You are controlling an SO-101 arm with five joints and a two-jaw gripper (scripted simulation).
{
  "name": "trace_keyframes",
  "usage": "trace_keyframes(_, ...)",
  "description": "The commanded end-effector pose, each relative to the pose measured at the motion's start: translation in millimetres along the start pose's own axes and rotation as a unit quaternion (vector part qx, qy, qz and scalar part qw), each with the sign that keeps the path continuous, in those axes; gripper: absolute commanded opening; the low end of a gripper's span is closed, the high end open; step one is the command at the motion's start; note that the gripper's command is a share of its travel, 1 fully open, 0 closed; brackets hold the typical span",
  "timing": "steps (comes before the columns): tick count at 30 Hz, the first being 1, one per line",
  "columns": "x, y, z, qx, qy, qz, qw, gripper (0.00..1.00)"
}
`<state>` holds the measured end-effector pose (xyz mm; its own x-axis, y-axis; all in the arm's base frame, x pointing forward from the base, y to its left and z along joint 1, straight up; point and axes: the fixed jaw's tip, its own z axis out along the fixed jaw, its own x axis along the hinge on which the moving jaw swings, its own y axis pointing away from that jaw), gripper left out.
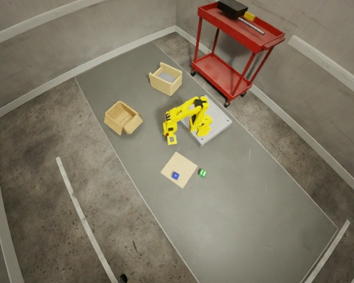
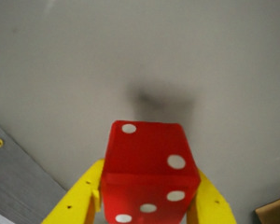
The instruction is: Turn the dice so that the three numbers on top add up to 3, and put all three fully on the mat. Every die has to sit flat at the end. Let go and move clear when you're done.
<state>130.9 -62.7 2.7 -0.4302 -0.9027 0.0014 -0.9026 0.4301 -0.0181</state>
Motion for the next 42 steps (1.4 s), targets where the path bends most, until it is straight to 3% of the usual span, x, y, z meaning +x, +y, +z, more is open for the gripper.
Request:
trace_keyframes(1,1.1,0.2,1.8,-0.001,-0.001,0.000,1.000,0.00)
trace_keyframes(42,1.0,0.4,15.2,-0.001,-0.001,0.000,1.000,0.00)
